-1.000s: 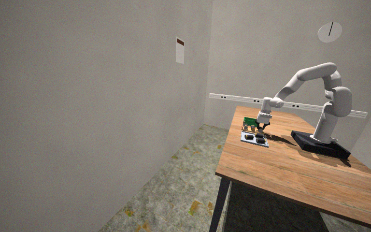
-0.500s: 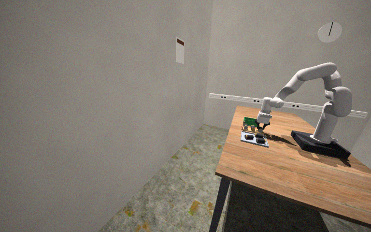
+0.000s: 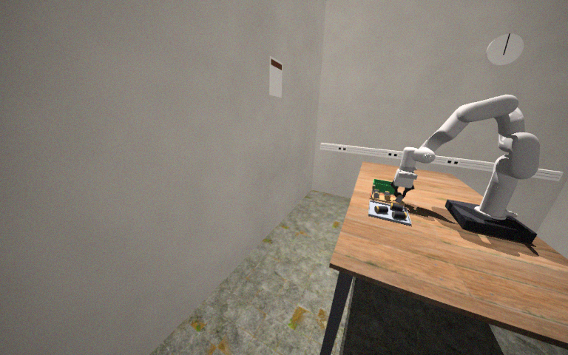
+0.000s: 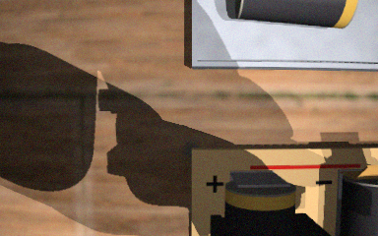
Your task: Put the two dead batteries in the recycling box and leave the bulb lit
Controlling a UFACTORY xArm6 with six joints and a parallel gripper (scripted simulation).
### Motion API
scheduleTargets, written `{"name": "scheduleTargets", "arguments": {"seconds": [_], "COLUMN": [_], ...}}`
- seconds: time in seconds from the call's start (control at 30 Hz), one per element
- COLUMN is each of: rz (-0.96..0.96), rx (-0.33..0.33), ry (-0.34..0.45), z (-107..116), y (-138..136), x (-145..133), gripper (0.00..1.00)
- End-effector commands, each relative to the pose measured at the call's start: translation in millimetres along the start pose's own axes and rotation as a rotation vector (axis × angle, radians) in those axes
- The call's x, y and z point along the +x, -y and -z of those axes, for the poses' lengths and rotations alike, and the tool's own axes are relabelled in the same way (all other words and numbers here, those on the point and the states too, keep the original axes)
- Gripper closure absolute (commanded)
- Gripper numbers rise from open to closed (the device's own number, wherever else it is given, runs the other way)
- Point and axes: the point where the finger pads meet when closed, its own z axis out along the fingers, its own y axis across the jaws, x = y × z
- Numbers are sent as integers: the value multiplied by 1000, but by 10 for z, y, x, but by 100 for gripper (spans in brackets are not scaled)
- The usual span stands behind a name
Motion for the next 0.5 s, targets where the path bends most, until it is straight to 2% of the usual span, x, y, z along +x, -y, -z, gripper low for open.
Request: {"name": "scheduleTargets", "arguments": {"seconds": [0.0,0.13,0.4,0.47], "rz": [0,0,0,0], "rx": [-9,-9,-9,-9], "ry": [1,1,1,1], "z": [249,351,363,472], "y": [-30,-29,-29,-28], "x": [-2,-2,-2,-2], "gripper": [72,72,72,72]}}
